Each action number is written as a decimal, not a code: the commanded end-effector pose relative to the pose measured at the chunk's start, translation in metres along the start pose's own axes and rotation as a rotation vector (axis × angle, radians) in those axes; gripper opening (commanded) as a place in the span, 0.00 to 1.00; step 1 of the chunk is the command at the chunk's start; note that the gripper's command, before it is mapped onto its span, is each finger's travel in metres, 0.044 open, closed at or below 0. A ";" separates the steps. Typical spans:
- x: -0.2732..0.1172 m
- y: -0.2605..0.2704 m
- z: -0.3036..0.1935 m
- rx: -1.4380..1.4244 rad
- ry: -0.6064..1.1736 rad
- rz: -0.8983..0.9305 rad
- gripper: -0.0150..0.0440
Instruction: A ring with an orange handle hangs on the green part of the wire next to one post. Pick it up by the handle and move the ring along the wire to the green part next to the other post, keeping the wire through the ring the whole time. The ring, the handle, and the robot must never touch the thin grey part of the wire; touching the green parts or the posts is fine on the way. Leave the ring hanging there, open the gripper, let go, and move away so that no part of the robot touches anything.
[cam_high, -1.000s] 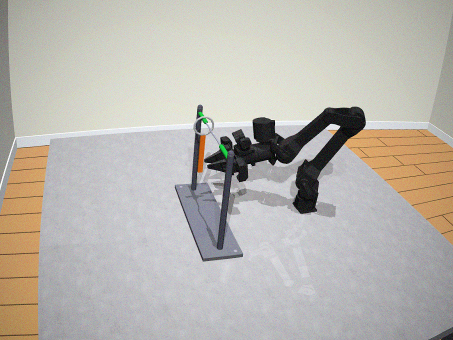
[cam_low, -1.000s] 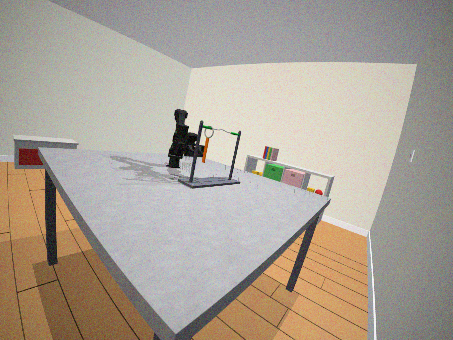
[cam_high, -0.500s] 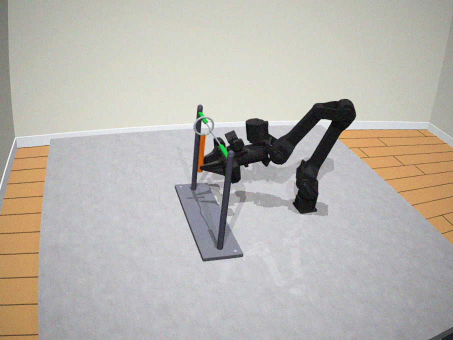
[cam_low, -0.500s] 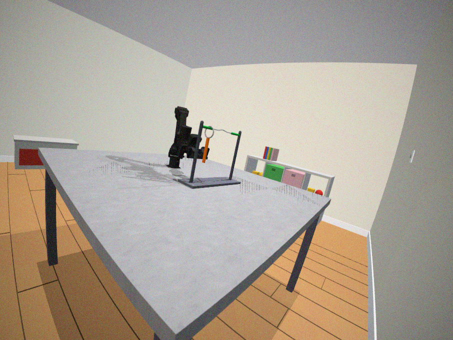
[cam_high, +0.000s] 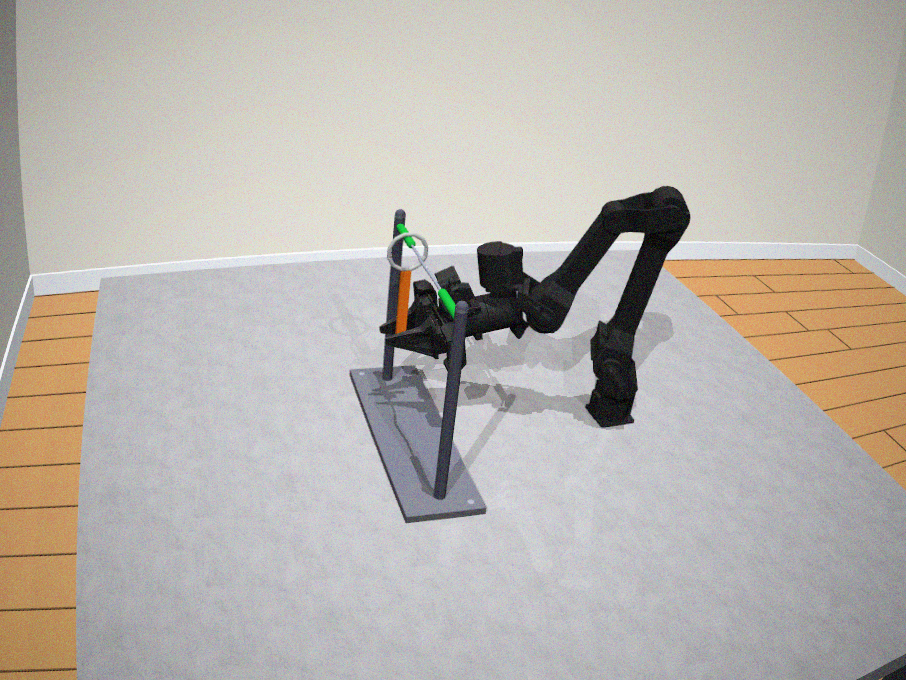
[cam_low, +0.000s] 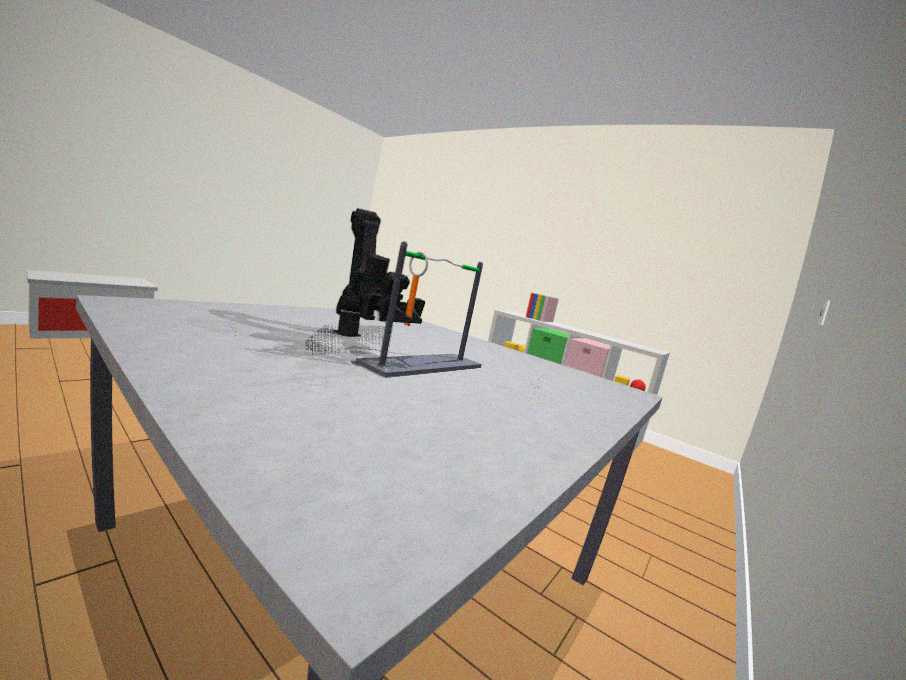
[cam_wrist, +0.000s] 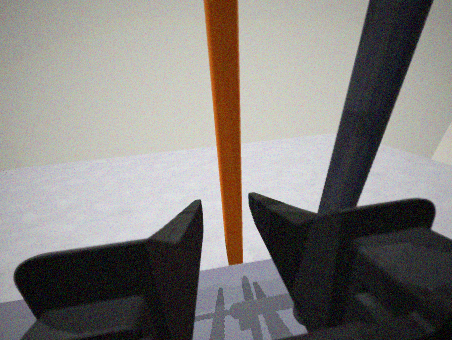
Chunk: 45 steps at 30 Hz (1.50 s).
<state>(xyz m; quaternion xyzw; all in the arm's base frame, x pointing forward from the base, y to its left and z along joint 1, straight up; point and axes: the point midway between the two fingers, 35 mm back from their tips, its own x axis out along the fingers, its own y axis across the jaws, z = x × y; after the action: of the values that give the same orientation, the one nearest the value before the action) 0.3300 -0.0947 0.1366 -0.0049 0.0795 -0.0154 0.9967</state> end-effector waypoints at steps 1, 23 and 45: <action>0.007 0.000 0.001 0.004 -0.004 -0.001 0.53; 0.008 0.000 0.000 0.004 -0.004 -0.001 0.53; 0.007 0.001 -0.001 0.000 -0.001 0.002 0.00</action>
<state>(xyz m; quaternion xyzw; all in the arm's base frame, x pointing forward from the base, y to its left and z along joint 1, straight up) 0.3372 -0.0941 0.1347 -0.0049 0.0790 -0.0145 0.9968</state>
